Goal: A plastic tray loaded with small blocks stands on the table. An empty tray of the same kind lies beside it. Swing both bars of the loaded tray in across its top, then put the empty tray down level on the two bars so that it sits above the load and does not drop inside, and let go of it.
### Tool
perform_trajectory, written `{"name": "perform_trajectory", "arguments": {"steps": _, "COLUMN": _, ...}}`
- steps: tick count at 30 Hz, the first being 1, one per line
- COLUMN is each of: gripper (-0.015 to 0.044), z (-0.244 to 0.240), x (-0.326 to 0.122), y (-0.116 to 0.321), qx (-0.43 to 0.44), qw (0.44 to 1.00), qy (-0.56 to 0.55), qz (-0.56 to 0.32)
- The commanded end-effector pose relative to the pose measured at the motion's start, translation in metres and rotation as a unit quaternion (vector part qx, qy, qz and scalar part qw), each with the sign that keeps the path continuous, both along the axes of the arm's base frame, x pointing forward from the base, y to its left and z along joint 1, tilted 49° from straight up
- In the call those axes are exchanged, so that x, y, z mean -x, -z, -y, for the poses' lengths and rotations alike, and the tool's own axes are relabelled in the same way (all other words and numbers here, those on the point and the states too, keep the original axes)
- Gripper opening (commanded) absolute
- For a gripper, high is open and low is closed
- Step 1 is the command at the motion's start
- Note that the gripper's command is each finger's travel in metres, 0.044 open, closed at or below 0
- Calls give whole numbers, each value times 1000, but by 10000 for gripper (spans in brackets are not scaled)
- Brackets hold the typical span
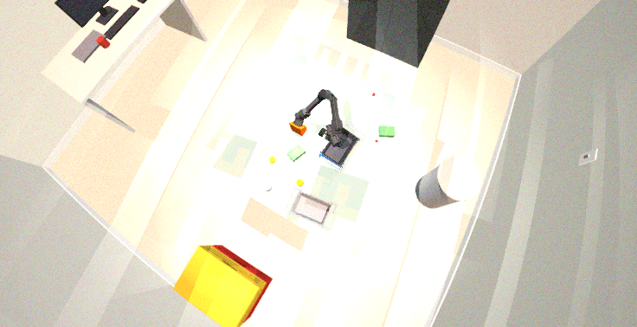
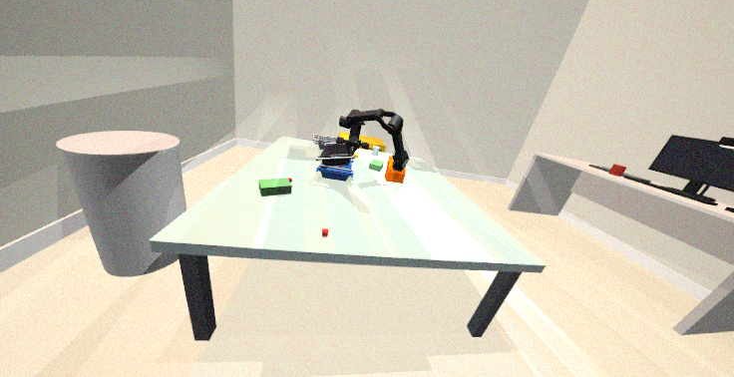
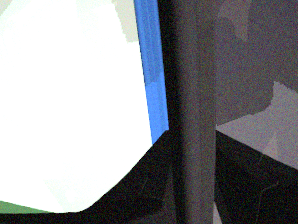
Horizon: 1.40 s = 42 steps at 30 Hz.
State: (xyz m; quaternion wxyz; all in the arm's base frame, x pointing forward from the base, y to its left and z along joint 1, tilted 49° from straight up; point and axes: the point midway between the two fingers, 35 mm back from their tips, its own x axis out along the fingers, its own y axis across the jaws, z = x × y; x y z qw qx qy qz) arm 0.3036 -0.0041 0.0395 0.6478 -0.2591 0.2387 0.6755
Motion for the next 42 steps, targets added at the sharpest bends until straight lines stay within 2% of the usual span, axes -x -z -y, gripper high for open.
{"name": "perform_trajectory", "arguments": {"steps": 1, "gripper": 0, "z": -6, "x": 2, "y": 0, "qx": -1, "qw": 1000, "qy": -11, "qz": -4}}
{"name": "perform_trajectory", "arguments": {"steps": 42, "gripper": 0, "z": -13, "x": 5, "y": 4, "qx": -1, "qw": 1000, "qy": -11, "qz": -4}}
